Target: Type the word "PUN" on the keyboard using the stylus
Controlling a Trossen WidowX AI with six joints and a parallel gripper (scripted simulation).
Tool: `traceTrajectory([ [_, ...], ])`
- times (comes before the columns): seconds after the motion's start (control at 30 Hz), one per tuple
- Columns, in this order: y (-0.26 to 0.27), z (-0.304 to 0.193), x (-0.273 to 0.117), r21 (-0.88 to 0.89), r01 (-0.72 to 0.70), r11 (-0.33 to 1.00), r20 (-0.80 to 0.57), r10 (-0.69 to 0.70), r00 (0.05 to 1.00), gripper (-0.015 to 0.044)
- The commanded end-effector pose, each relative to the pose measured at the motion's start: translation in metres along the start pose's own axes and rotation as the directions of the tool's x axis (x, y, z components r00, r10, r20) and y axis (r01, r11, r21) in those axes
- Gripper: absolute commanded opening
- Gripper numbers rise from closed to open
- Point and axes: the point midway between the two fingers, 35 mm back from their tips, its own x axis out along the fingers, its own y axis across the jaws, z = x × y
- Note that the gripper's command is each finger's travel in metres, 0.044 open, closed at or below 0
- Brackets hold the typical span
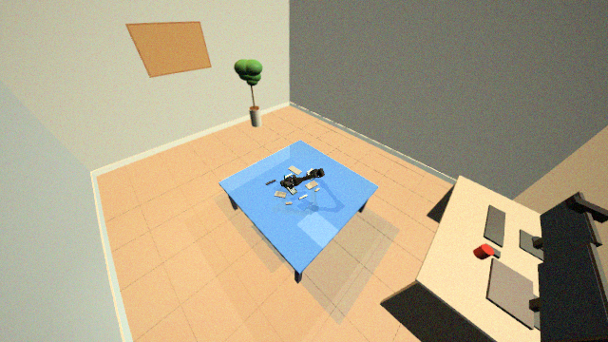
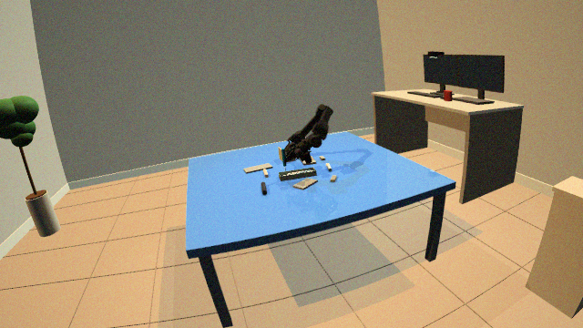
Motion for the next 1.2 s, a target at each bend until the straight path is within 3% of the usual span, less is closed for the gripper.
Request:
traceTrajectory([
  [0.0,0.0,0.001,0.001,0.0,0.0,1.0,0.0,0.0,1.0,0.0051],
  [0.17,0.0,0.002,-0.001,0.0,0.0,1.0,0.0,0.0,1.0,0.0],
  [0.53,0.017,0.023,-0.047,-0.012,-0.006,1.0,-0.002,0.006,1.0,0.0],
  [1.17,0.019,0.04,-0.036,-0.013,-0.006,1.0,-0.001,0.006,1.0,0.0],
])
